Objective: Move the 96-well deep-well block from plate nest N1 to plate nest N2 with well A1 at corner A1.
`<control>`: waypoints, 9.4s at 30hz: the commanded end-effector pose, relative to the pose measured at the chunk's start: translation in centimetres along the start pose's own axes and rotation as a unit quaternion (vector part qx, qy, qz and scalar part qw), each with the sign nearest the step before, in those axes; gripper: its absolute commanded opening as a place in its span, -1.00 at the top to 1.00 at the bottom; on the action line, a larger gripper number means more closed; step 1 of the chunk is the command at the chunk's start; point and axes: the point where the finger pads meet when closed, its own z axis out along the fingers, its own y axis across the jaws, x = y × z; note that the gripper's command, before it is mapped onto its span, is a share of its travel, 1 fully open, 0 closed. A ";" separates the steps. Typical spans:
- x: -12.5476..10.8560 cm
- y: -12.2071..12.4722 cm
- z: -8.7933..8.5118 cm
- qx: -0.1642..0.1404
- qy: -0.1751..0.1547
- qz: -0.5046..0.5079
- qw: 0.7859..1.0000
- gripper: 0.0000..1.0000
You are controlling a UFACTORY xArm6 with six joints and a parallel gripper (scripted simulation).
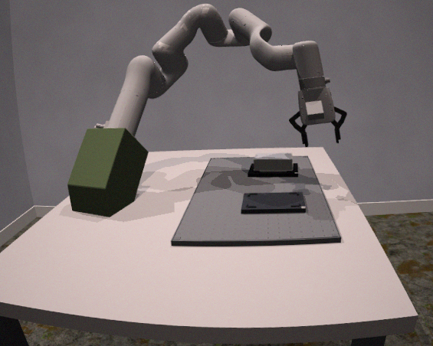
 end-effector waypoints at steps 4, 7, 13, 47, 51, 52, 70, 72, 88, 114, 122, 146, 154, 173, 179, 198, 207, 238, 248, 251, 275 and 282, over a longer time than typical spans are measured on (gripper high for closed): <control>-2.4 1.3 -0.2 -0.002 -0.005 -0.100 0.995 -1.00; -3.3 1.9 -0.2 -0.005 -0.006 -0.133 0.991 -1.00; -4.7 3.0 -0.3 -0.010 -0.010 -0.195 0.981 -1.00; -11.0 9.0 -0.5 -0.026 -0.035 -0.482 0.875 -1.00; -11.6 9.6 -0.5 -0.027 -0.038 -0.510 0.859 -1.00; -11.9 10.0 -0.5 -0.028 -0.039 -0.524 0.851 -1.00; -14.6 14.0 -0.7 -0.030 -0.058 -0.665 0.744 -1.00; -15.1 14.8 -0.8 -0.030 -0.062 -0.689 0.722 -1.00; -15.9 16.2 -0.8 -0.029 -0.069 -0.733 0.676 -1.00; -16.1 16.6 1.8 -0.029 -0.069 -0.733 0.676 -1.00; -16.1 16.8 2.8 -0.029 -0.069 -0.733 0.676 -1.00; -16.3 17.2 5.9 -0.029 -0.069 -0.733 0.676 -1.00; -16.3 17.2 5.9 -0.029 -0.069 -0.733 0.676 -1.00; -16.3 17.3 6.6 -0.029 -0.069 -0.733 0.676 -1.00; -16.3 17.4 7.0 -0.029 -0.069 -0.733 0.676 -1.00; -16.4 17.5 7.8 -0.029 -0.069 -0.733 0.676 -1.00; -16.4 17.5 7.8 -0.029 -0.069 -0.733 0.676 -1.00; -16.4 17.5 7.8 -0.029 -0.069 -0.733 0.676 1.00; -16.4 17.5 7.8 -0.029 -0.069 -0.733 0.676 1.00; -16.4 17.5 7.8 -0.029 -0.069 -0.733 0.676 1.00; -16.3 17.4 7.3 -0.029 -0.069 -0.733 0.676 1.00; -16.3 17.4 6.9 -0.029 -0.069 -0.733 0.676 1.00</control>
